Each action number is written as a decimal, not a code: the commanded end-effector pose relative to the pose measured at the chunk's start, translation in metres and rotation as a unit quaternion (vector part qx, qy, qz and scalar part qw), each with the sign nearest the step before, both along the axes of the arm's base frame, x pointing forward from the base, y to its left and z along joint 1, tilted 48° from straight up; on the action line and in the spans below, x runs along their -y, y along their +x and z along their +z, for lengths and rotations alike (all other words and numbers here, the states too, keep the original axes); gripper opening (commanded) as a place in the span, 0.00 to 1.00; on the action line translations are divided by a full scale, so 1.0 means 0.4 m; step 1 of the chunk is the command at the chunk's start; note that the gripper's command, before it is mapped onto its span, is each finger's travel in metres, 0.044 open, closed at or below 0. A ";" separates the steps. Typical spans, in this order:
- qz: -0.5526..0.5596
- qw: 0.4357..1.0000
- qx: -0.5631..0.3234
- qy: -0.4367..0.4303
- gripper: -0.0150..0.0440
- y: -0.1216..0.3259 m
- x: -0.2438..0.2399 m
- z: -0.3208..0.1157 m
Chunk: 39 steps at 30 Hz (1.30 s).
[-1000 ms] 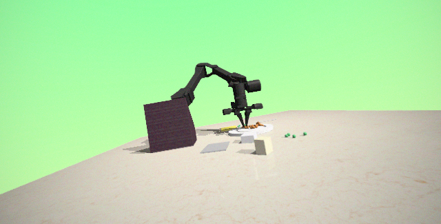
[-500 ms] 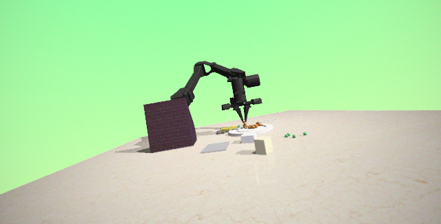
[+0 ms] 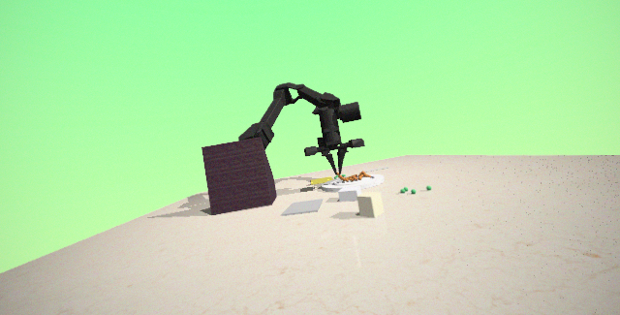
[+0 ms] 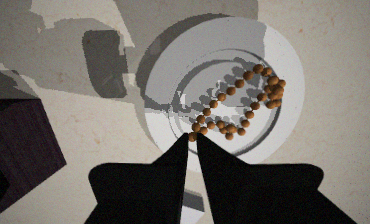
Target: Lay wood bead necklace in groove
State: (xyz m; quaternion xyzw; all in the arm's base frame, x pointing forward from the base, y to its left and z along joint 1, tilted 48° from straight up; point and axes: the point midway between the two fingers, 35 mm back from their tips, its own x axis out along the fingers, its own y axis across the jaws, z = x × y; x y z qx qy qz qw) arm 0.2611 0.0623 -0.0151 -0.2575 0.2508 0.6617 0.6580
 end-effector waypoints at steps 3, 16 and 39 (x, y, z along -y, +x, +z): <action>0.002 1.000 0.002 -0.001 0.25 -0.012 0.008 -0.014; 0.002 1.000 0.002 0.000 0.25 -0.012 -0.029 -0.047; 0.002 1.000 0.002 -0.001 1.00 -0.011 0.006 -0.016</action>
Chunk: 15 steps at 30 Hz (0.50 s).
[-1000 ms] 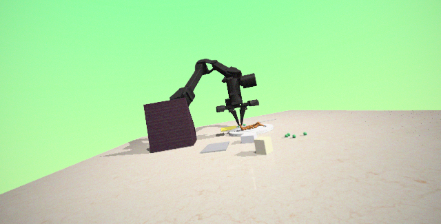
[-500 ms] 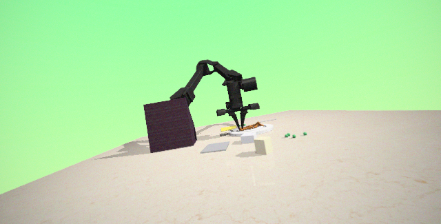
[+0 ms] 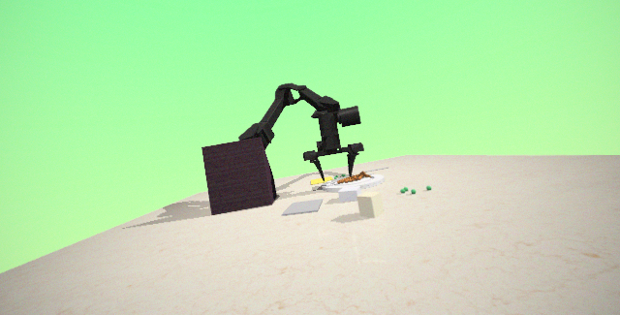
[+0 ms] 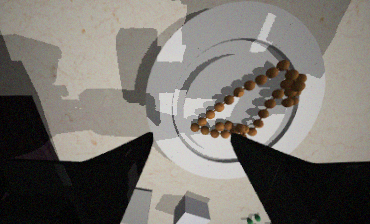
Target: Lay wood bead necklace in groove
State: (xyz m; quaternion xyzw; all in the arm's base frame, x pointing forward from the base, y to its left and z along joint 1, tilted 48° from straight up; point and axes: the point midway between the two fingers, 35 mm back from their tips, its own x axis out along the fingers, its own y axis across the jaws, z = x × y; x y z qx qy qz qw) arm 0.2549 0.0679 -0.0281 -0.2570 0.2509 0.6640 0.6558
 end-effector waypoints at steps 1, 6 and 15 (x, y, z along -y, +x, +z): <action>-0.001 1.000 0.004 -0.001 1.00 0.004 0.023 0.020; -0.001 1.000 0.003 -0.001 1.00 0.000 0.021 0.018; -0.001 1.000 0.003 -0.001 1.00 0.000 0.024 0.021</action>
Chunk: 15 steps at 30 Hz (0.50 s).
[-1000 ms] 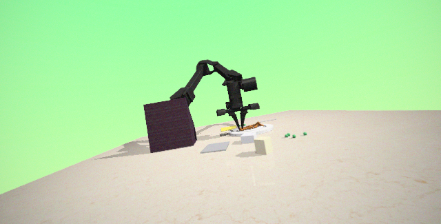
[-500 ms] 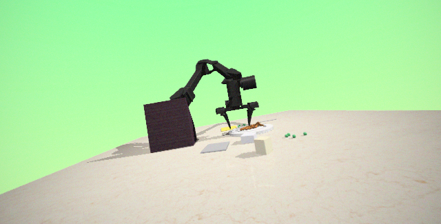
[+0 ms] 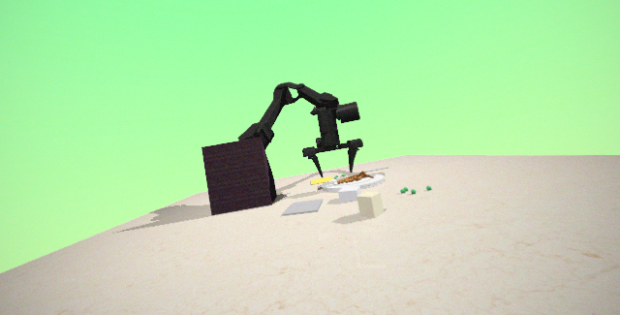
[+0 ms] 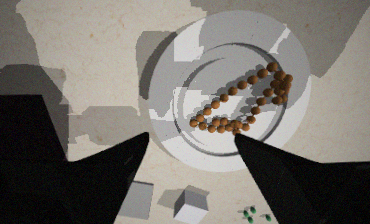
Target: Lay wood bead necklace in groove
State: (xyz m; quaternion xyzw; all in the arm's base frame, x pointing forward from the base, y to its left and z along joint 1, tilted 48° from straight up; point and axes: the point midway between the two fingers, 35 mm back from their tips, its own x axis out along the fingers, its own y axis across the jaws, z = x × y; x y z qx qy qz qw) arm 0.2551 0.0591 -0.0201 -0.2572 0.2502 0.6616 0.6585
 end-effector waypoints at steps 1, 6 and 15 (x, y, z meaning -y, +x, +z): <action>0.002 1.000 0.001 -0.001 1.00 0.000 0.002 0.001; 0.002 1.000 0.001 -0.001 1.00 0.000 0.002 0.001; -0.016 1.000 -0.018 -0.002 0.87 0.026 0.000 0.010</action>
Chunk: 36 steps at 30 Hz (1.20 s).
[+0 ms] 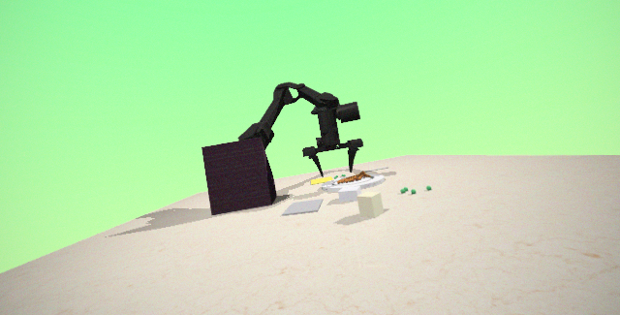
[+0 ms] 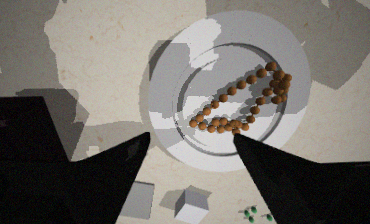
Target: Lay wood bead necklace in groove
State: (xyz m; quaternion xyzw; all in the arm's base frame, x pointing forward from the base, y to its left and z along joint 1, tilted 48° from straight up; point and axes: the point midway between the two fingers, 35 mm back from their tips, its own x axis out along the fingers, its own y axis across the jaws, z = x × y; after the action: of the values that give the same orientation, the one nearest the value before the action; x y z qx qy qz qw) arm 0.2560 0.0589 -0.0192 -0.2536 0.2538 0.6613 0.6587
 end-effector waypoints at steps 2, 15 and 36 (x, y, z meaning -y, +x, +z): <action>-0.040 0.998 -0.042 -0.002 0.78 0.060 -0.004 0.021; -0.147 0.976 -0.158 -0.001 0.46 0.202 -0.034 0.087; -0.146 0.977 -0.156 -0.002 0.46 0.204 -0.073 0.050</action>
State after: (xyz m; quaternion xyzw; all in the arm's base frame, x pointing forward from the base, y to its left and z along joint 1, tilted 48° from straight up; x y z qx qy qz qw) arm 0.3381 0.0843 0.0046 -0.1130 0.3868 0.5900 0.6996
